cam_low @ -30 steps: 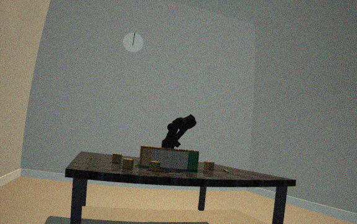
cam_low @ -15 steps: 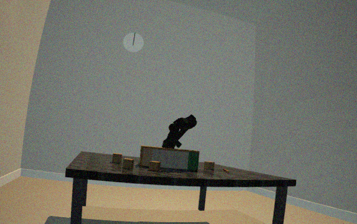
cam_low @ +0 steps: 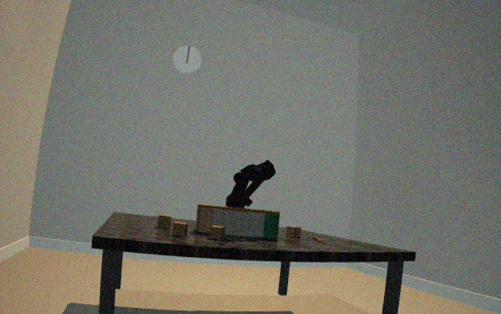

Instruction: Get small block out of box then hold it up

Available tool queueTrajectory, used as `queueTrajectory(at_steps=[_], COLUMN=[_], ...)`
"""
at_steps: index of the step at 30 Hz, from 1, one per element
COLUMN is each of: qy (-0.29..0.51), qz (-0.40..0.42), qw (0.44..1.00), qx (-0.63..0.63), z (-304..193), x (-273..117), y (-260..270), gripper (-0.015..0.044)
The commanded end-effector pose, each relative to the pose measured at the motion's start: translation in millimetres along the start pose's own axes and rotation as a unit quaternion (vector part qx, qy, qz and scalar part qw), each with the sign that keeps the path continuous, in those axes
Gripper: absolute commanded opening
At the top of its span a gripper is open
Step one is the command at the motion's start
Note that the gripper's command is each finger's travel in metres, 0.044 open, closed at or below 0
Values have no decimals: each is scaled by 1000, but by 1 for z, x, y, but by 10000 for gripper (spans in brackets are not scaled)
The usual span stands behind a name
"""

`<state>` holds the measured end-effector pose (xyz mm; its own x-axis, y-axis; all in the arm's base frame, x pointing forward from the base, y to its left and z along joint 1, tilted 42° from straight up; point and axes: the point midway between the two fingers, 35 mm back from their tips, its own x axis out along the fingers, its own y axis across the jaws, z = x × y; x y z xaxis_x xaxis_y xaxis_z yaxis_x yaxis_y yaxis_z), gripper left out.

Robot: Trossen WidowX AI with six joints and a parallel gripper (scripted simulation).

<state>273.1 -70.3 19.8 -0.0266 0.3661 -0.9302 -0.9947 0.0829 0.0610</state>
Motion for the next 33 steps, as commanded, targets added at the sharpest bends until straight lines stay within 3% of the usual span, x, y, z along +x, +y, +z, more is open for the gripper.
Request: queueTrajectory(at_steps=[1, 33], qy=[1, 1], qz=[3, 3], qw=[1000, 1000], qx=[0, 0], z=[-4, -14], x=[3, 7], y=[1, 0], gripper=[400, 400])
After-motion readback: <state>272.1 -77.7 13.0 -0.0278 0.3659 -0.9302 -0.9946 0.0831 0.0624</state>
